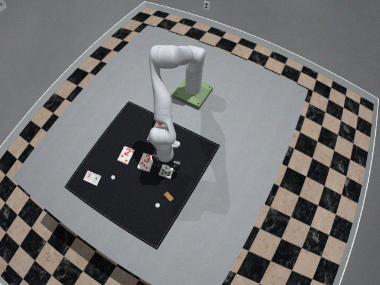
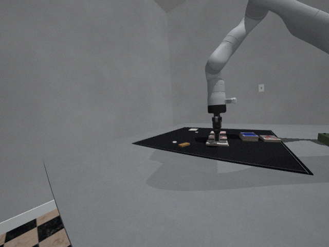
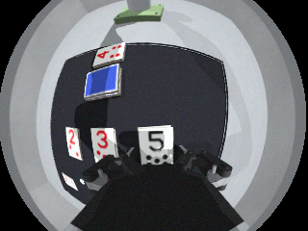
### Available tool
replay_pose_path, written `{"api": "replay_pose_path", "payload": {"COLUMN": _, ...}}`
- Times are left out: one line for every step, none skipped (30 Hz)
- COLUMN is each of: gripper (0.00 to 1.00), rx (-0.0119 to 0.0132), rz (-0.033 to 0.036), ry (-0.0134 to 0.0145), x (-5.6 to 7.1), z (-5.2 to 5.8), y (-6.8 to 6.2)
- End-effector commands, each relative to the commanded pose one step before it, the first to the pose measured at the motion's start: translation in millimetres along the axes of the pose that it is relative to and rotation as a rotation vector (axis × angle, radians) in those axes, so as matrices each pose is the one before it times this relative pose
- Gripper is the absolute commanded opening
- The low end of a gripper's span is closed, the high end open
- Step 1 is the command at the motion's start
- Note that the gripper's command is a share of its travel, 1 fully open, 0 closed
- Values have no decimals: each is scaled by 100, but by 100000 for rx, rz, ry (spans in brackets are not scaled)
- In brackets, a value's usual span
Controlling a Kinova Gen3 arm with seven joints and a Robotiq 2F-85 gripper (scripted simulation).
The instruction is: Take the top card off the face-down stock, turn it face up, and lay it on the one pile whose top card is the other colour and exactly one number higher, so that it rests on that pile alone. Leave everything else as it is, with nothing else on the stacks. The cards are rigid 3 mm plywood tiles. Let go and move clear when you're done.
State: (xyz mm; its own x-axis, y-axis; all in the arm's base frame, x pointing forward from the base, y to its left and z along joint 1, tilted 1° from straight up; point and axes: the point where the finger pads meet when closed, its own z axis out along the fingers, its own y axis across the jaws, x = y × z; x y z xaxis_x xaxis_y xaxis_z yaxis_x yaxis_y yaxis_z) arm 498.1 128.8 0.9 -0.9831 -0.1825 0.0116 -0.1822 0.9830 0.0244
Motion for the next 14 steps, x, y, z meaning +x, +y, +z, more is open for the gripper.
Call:
{"api": "replay_pose_path", "payload": {"gripper": 85, "rx": 5, "rz": 83, "ry": -811, "x": -244, "z": -1016, "y": -39}}
{"api": "replay_pose_path", "payload": {"gripper": 85, "rx": 0, "rz": 0, "ry": 0, "x": 0, "z": -413, "y": 0}}
{"api": "replay_pose_path", "payload": {"gripper": 85, "rx": 0, "rz": 0, "ry": 0, "x": 0, "z": -445, "y": 0}}
{"api": "replay_pose_path", "payload": {"gripper": 85, "rx": 0, "rz": 0, "ry": 0, "x": 0, "z": -472, "y": 0}}
{"api": "replay_pose_path", "payload": {"gripper": 85, "rx": 0, "rz": 0, "ry": 0, "x": 0, "z": -494, "y": 0}}
{"api": "replay_pose_path", "payload": {"gripper": 85, "rx": 0, "rz": 0, "ry": 0, "x": 0, "z": -508, "y": 0}}
{"api": "replay_pose_path", "payload": {"gripper": 85, "rx": 0, "rz": 0, "ry": 0, "x": 0, "z": -517, "y": 0}}
{"api": "replay_pose_path", "payload": {"gripper": 85, "rx": 0, "rz": 0, "ry": 0, "x": 0, "z": -519, "y": 0}}
{"api": "replay_pose_path", "payload": {"gripper": 85, "rx": 0, "rz": 0, "ry": 0, "x": 0, "z": 0, "y": 0}}
{"api": "replay_pose_path", "payload": {"gripper": 85, "rx": 0, "rz": 0, "ry": 0, "x": 0, "z": 0, "y": 0}}
{"api": "replay_pose_path", "payload": {"gripper": 85, "rx": 0, "rz": 0, "ry": 0, "x": 0, "z": 0, "y": 0}}
{"api": "replay_pose_path", "payload": {"gripper": 85, "rx": 0, "rz": 0, "ry": 0, "x": 0, "z": 0, "y": 0}}
{"api": "replay_pose_path", "payload": {"gripper": 85, "rx": 0, "rz": 0, "ry": 0, "x": 0, "z": 0, "y": 0}}
{"api": "replay_pose_path", "payload": {"gripper": 85, "rx": 0, "rz": 0, "ry": 0, "x": 0, "z": 0, "y": 0}}
